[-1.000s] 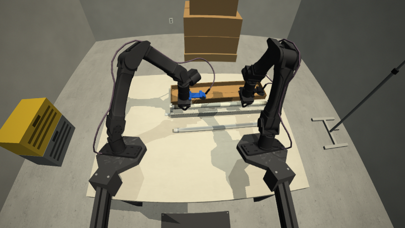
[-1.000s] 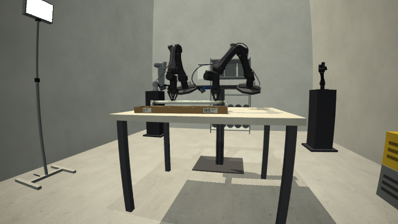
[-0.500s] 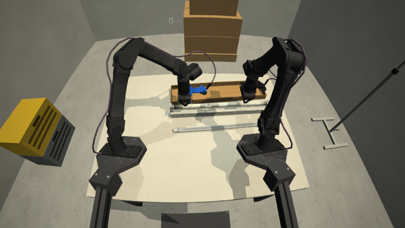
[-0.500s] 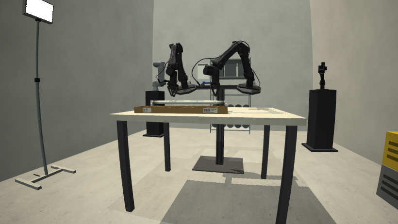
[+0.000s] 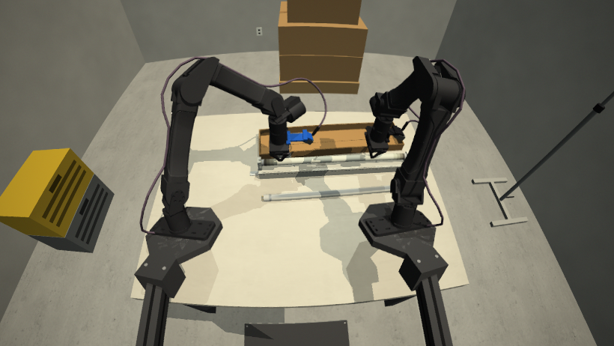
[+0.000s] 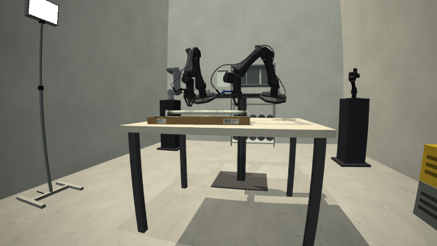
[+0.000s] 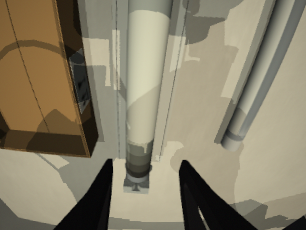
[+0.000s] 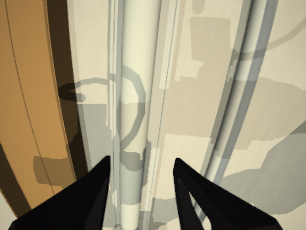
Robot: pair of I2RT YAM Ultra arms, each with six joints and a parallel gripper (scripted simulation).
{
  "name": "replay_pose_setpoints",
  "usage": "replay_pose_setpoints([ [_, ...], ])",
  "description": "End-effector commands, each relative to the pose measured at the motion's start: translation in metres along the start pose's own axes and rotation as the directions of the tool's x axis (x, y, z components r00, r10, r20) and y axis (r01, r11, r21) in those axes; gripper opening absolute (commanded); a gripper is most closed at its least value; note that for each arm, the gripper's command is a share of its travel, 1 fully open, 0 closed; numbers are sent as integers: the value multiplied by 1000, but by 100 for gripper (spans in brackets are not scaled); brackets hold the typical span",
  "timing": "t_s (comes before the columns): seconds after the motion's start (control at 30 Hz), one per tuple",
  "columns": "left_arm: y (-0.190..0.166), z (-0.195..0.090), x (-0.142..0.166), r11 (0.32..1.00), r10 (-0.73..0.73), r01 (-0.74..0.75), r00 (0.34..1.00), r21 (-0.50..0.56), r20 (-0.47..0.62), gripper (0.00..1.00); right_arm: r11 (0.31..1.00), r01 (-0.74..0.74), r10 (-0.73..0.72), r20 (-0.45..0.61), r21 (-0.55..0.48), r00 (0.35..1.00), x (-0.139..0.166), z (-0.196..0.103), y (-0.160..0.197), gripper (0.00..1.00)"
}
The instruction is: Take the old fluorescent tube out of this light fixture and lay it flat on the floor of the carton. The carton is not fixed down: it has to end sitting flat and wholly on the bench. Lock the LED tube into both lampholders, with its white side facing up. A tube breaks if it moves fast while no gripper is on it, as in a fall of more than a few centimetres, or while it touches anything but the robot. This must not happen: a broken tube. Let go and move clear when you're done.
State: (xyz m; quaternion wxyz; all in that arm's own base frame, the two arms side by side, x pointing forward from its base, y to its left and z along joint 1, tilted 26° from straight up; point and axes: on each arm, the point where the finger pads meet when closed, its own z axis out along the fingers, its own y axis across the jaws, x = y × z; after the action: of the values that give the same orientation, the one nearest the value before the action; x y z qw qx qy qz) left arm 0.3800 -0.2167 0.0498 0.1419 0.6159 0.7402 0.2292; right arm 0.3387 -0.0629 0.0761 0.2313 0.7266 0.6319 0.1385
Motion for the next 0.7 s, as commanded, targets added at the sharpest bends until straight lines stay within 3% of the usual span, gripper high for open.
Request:
replay_pose_setpoints([
  [0.0,3,-8,-6,1000,6,-6,1000,12,15,49,998,14,-15,-22,-67,1000,-9,-3,8,49],
  [0.4,7,-4,-2,995,3,-3,1000,103,1,49,945,84,-100,-35,-316,994,-70,-11,18,49],
  [0.63,11,-15,-13,996,9,-12,999,88,31,49,944,46,-49,1,-327,999,-95,-15,9,49],
  [0.67,19,-8,-3,996,-21,19,1000,86,14,49,942,36,-32,16,-333,999,-99,-20,15,49],
])
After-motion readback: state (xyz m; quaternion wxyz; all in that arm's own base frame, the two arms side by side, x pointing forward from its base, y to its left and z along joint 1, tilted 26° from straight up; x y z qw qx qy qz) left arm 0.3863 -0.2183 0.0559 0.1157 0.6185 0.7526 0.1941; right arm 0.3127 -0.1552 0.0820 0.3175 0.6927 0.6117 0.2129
